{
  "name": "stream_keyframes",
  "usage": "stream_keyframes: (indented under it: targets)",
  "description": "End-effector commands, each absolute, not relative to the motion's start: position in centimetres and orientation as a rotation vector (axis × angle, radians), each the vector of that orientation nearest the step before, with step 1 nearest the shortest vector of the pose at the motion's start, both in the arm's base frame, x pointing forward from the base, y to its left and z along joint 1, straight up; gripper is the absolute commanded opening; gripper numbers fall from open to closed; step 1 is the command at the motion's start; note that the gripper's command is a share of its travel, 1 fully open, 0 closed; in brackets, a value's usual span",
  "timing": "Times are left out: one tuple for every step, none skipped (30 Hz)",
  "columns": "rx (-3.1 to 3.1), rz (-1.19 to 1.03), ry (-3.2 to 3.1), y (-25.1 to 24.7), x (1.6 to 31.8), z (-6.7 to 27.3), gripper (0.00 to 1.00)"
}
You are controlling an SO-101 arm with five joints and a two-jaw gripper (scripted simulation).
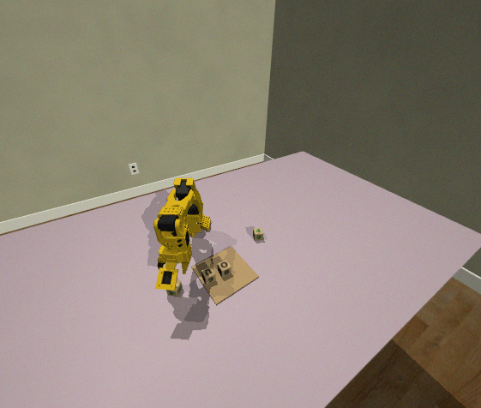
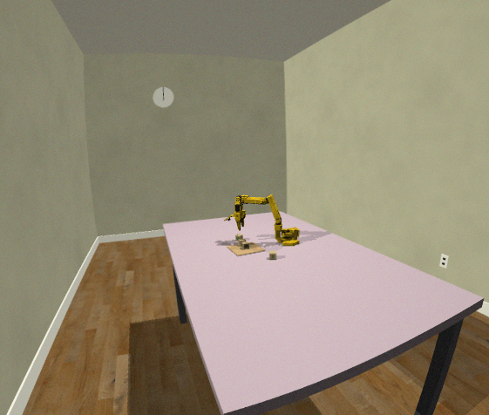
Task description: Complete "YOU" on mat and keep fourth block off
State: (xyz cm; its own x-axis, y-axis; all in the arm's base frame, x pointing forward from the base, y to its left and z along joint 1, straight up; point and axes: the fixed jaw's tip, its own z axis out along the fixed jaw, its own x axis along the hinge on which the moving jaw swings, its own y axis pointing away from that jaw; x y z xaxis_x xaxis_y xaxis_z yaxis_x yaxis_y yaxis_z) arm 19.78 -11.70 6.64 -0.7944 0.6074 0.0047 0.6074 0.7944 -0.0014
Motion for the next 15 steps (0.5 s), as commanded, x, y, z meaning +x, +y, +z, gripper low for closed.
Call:
stream_keyframes:
  targets:
    - [-1.052, 0.051, -3.091, -12.5, 20.8, 9.1, 0.35]
    - [-1.052, 0.051, -3.091, -12.5, 20.8, 9.1, 0.35]
    - [-1.052, 0.051, -3.091, -12.5, 20.8, 9.1, 0.35]
    - [-1.052, 0.051, -3.091, -12.5, 20.8, 9.1, 0.35]
    - [-1.053, 0.051, -3.091, -12.5, 20.8, 9.1, 0.35]
    - [-1.053, 0.052, -3.092, -12.5, 20.8, 9.1, 0.35]
    - [-1.054, 0.053, -3.095, -12.5, 20.8, 9.2, 0.35]
    - [-1.055, 0.055, -3.100, -12.5, 20.8, 9.3, 0.35]
    - [-1.058, 0.058, -3.107, -12.5, 20.8, 9.4, 0.35]
    - [-1.061, 0.063, -3.117, -12.6, 20.8, 9.7, 0.35]
    - [-1.066, 0.069, -3.131, -12.6, 20.8, 10.0, 0.35]
    - [-1.071, 0.077, -3.147, -12.6, 20.9, 10.4, 0.35]
    - [-1.078, 0.086, -3.165, -12.6, 20.9, 10.8, 0.35]
    - [-1.085, 0.096, -3.186, -12.6, 20.9, 11.3, 0.35]
    - [-1.093, 0.108, -3.210, -12.6, 20.9, 11.8, 0.35]
